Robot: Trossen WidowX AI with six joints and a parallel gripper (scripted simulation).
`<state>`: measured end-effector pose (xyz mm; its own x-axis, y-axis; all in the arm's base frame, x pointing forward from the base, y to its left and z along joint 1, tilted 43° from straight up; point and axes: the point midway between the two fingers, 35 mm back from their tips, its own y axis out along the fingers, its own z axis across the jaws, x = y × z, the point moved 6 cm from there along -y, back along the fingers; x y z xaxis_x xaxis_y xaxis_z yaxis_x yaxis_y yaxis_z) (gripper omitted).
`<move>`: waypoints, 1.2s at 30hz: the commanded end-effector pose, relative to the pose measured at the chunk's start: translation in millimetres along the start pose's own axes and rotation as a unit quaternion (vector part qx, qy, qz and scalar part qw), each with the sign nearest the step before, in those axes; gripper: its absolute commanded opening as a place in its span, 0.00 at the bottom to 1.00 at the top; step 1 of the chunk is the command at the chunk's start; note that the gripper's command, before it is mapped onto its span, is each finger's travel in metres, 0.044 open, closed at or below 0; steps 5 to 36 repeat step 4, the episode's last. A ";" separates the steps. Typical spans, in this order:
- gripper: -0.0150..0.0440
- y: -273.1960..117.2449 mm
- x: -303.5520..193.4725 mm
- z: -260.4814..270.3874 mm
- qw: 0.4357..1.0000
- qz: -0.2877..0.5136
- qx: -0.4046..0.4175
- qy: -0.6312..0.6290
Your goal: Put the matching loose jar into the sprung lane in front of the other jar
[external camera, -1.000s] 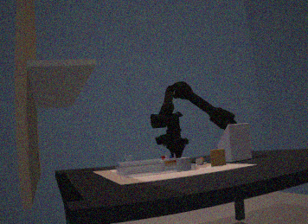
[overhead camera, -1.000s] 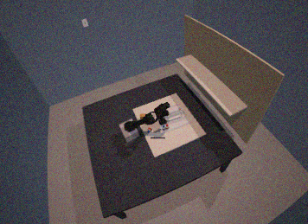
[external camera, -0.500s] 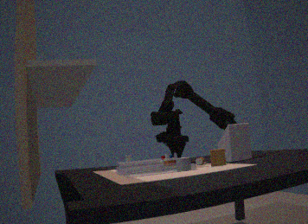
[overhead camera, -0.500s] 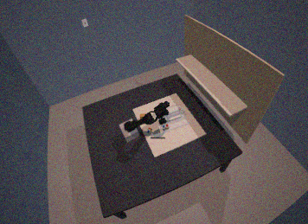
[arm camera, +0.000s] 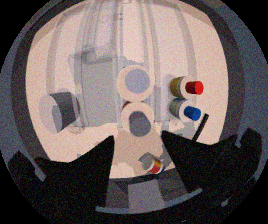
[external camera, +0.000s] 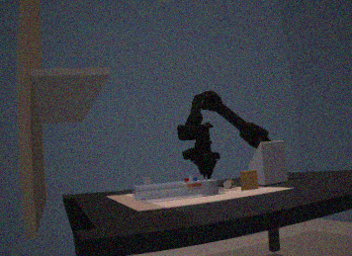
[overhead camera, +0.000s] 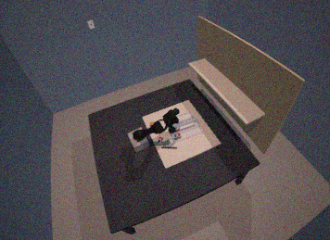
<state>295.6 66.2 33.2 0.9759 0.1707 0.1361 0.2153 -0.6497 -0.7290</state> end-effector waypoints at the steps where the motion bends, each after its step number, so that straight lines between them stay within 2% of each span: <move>1: 0.75 -0.6 -15.6 1.2 1.000 0.000 0.002 0.001; 36: 0.75 -0.6 -26.4 1.3 1.000 0.000 0.002 0.001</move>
